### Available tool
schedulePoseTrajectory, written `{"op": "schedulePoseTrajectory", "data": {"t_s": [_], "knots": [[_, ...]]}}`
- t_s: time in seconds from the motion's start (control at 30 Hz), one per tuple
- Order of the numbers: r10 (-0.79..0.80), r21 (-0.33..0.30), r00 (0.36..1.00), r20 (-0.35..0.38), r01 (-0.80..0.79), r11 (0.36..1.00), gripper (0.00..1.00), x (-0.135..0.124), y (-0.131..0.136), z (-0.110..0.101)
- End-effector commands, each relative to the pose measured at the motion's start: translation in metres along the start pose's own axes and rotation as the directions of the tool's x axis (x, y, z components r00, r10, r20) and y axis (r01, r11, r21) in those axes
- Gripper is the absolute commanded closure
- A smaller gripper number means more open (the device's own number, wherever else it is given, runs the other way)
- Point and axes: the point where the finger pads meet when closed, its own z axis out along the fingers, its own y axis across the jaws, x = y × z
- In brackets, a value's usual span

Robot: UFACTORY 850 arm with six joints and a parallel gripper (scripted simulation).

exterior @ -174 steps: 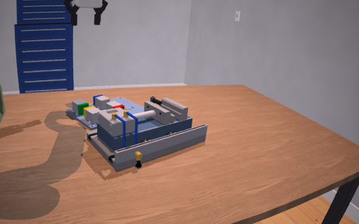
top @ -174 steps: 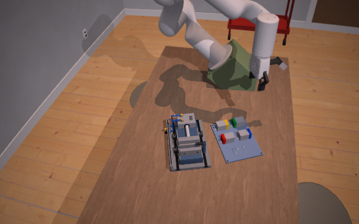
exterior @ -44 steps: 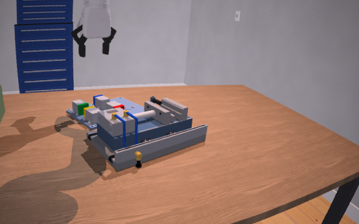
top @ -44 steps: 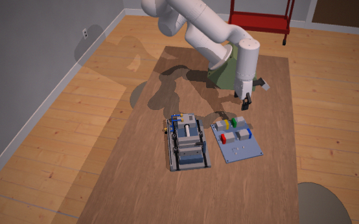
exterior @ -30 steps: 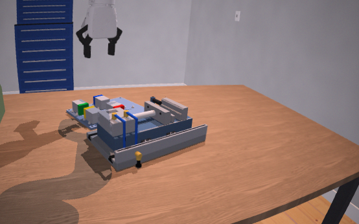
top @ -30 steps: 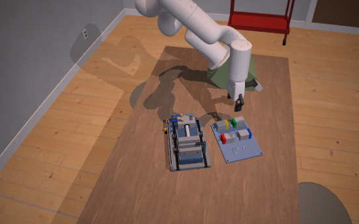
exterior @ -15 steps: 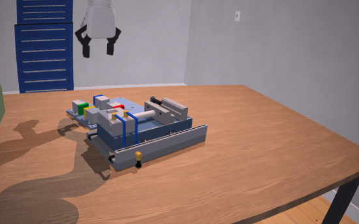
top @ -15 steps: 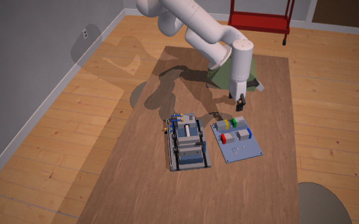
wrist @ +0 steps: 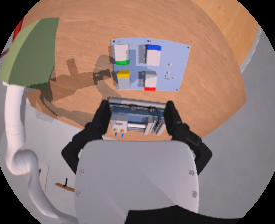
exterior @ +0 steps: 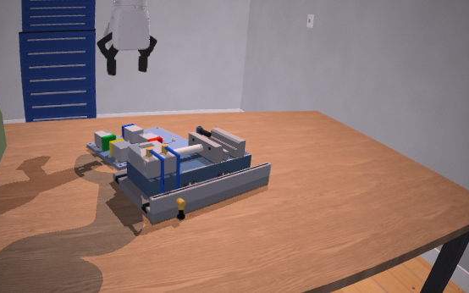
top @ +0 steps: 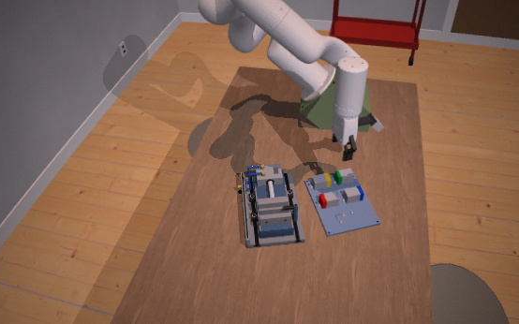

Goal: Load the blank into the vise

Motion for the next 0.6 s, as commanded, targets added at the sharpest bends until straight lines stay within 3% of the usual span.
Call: {"op": "schedulePoseTrajectory", "data": {"t_s": [0.0, 0.57], "knots": [[0.001, -0.002, 1.0, 0.0, -0.001, 1.0, 0.0, 0.0007, 0.0007, -0.0008], [0.001, -0.002, 1.0, 0.0, -0.001, 1.0, 0.0, 0.0035, 0.0007, -0.0008]]}}
